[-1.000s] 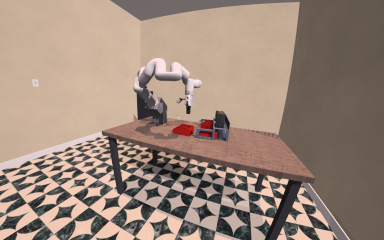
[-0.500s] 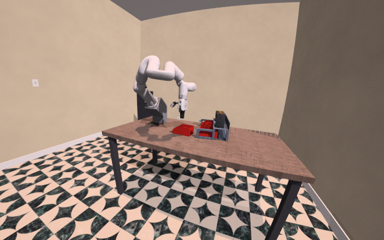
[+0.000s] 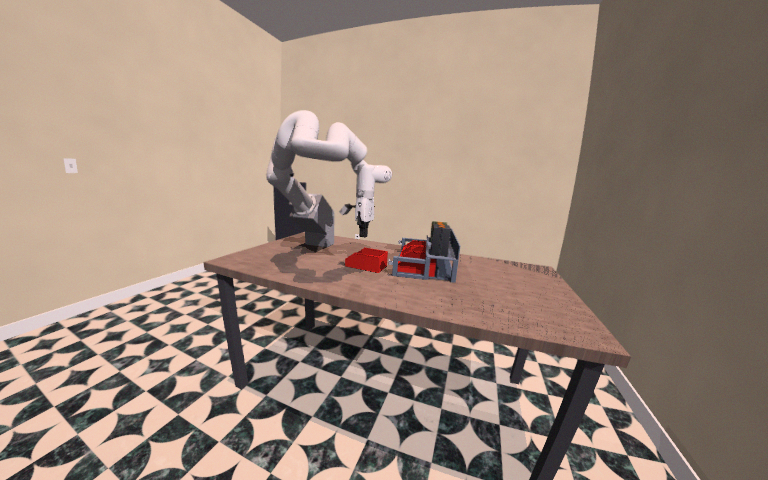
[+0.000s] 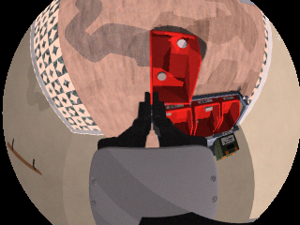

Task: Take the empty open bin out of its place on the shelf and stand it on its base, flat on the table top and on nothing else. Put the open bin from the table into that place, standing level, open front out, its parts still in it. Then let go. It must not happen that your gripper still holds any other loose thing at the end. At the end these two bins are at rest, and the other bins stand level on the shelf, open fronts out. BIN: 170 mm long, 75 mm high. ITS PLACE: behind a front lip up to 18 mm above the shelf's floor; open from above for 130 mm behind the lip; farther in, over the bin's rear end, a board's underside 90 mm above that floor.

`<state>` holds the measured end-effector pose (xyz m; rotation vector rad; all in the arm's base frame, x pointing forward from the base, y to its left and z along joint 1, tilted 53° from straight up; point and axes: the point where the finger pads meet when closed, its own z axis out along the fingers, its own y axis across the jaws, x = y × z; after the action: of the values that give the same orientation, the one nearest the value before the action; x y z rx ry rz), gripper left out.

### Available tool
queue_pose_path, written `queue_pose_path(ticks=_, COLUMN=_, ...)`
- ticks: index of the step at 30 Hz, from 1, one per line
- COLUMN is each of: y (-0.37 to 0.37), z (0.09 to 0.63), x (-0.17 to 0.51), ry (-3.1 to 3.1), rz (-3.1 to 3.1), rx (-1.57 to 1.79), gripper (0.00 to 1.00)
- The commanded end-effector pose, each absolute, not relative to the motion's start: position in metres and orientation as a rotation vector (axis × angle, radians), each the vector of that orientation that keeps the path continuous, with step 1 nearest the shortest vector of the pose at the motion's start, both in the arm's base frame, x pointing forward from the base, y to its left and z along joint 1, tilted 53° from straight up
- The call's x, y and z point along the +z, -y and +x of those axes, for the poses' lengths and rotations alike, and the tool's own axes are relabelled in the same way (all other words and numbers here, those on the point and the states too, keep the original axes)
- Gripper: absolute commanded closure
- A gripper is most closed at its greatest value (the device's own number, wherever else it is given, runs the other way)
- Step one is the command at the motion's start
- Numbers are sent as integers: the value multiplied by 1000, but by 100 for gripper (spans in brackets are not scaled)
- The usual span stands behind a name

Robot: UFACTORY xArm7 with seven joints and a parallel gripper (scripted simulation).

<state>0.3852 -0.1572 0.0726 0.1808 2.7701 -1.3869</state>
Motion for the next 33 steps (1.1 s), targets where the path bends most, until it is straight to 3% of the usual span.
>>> queue_pose_path(ticks=1, y=156, z=386, x=73, ry=-2769, rz=178, rx=-1384, gripper=100)
queue_pose_path(ticks=8, y=156, z=386, x=73, ry=-2769, rz=178, rx=-1384, gripper=100)
queue_pose_path(ticks=9, y=156, z=386, x=73, ry=-2769, rz=178, rx=-1384, gripper=74)
queue_pose_path(ticks=33, y=156, z=386, x=73, ry=-2769, rz=178, rx=-1384, gripper=74)
